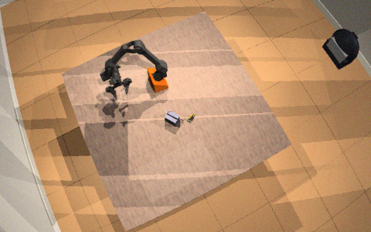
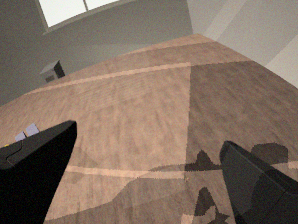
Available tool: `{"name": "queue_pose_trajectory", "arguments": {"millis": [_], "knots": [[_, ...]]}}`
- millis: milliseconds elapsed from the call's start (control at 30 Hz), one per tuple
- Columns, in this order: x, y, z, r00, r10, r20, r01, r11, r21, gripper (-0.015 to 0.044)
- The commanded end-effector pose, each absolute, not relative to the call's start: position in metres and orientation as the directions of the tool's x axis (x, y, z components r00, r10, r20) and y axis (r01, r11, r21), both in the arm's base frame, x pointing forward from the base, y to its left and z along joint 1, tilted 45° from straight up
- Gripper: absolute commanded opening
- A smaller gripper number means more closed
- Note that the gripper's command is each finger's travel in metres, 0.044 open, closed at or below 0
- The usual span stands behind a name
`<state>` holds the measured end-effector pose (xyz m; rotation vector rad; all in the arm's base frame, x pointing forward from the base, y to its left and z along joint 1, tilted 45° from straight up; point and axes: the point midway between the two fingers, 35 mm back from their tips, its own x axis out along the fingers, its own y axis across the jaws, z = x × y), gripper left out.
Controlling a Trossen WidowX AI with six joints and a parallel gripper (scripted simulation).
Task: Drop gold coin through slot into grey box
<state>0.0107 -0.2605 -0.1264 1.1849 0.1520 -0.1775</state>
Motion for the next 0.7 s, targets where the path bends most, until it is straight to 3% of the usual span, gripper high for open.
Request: {"name": "queue_pose_trajectory", "arguments": {"millis": [0,267,467,667], "knots": [[0.012,-0.261,-0.125,0.976,-0.05,-0.213,0.216,0.371,0.903,0.0374],[0.095,-0.274,-0.082,0.905,0.284,-0.315,0.055,0.658,0.751,0.0164],[0.169,-0.262,-0.048,0.772,0.489,-0.406,-0.206,0.796,0.569,0.0161],[0.24,-0.224,-0.007,0.6,0.633,-0.49,-0.519,0.774,0.364,0.0161]]}}
